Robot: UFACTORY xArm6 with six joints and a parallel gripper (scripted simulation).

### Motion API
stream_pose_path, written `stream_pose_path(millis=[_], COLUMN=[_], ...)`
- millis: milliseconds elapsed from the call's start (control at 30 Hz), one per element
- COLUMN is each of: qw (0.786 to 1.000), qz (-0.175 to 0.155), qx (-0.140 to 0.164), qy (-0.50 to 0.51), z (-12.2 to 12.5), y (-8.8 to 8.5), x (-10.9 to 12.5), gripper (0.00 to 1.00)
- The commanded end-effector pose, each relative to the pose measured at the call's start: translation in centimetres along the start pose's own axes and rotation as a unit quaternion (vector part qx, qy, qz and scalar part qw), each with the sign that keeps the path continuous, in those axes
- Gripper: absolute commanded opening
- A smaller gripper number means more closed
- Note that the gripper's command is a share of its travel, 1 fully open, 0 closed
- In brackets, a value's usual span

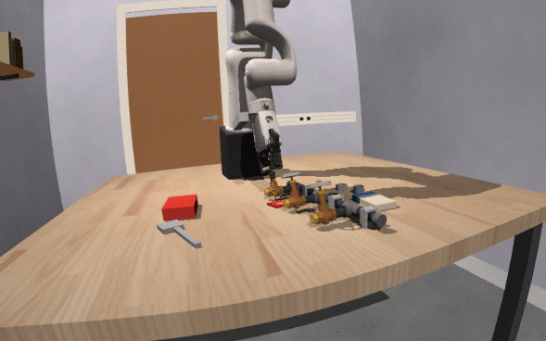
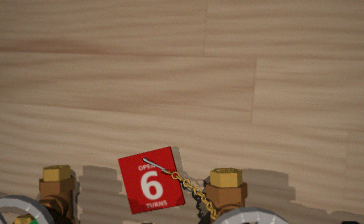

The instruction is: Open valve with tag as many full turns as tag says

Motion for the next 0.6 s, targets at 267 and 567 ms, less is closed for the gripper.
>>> stream_pose_path(millis=[267, 567], qw=[1.0, 1.0], qz=[-0.008, -0.008], qx=[-0.004, -0.004], qy=[0.001, 0.001], z=[-0.01, -0.01], y=[-0.03, -0.03], x=[-0.15, -0.15], gripper=[1.0, 0.0])
Point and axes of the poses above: the point where the finger pads meet when closed, its own y axis out along the fingers, its own z axis across the jaws, x = y × z, the point moved 6 cm from there along -y, back along the fingers, and after that the axes turned 13 degrees about -y, right-handed, at the moved point
